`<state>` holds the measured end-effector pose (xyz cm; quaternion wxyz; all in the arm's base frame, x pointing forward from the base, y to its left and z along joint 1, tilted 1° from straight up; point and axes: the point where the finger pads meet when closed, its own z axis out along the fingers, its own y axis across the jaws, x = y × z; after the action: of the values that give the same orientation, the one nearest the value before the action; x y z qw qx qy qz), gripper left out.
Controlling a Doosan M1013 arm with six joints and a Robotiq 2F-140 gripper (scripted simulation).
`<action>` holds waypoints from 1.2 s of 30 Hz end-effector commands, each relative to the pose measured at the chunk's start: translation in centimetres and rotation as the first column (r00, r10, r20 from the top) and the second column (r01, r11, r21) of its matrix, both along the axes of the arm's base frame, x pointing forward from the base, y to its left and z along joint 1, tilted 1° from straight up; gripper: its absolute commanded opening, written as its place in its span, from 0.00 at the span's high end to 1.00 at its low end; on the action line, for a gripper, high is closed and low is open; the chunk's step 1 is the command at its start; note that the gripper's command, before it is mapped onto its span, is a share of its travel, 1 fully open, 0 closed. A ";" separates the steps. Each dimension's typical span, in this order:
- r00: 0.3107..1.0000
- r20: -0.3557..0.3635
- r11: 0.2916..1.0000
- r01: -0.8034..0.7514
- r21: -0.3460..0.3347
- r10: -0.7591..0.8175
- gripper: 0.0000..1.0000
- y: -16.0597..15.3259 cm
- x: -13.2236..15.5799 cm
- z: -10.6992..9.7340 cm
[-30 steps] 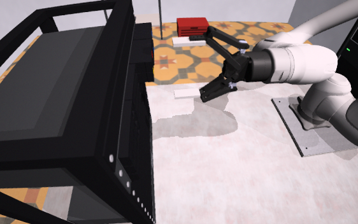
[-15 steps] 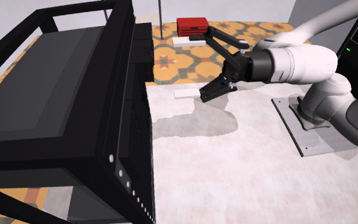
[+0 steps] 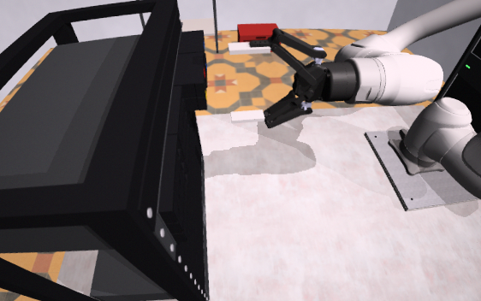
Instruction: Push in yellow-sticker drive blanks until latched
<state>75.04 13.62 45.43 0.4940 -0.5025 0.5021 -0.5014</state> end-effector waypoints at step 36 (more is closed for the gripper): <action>1.000 -0.001 1.000 -0.005 0.000 0.005 0.00 -10.7 0.3 -0.9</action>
<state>75.51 3.10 44.52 0.4947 -0.5036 0.5016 -0.5000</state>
